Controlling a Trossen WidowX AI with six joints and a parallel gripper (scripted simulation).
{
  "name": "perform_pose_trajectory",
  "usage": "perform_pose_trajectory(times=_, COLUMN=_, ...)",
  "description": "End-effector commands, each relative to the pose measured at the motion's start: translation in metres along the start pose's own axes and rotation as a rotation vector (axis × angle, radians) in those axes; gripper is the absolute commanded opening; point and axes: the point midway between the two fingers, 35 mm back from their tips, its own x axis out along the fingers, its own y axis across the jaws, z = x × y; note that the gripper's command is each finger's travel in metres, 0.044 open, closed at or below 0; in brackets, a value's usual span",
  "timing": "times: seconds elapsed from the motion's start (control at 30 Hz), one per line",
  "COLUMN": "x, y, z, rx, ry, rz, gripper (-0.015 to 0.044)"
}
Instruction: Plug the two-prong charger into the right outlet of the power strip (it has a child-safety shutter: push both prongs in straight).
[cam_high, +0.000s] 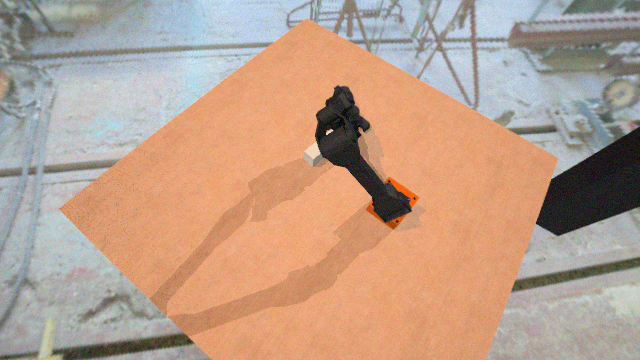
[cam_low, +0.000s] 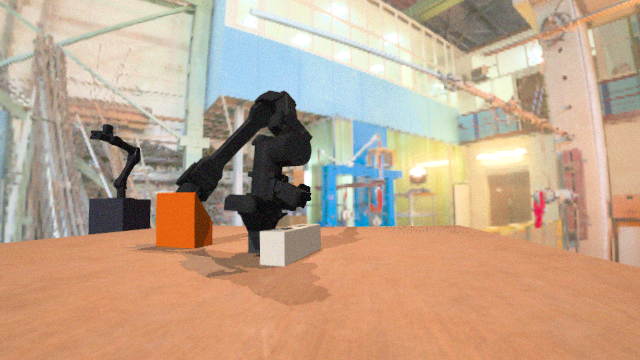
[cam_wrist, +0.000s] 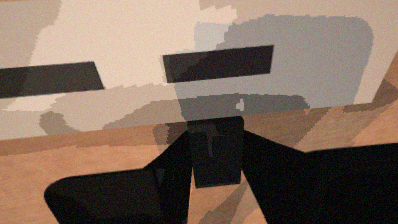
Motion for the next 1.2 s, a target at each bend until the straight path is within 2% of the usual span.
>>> perform_pose_trajectory(times=0.0, x=-0.001, y=0.000, z=0.003, rx=0.001, ry=-0.009, rz=0.000, gripper=0.0000)
perform_pose_trajectory(times=1.17, x=-0.002, y=0.000, z=0.017, rx=0.000, ry=-0.009, rz=0.000, gripper=0.0000)
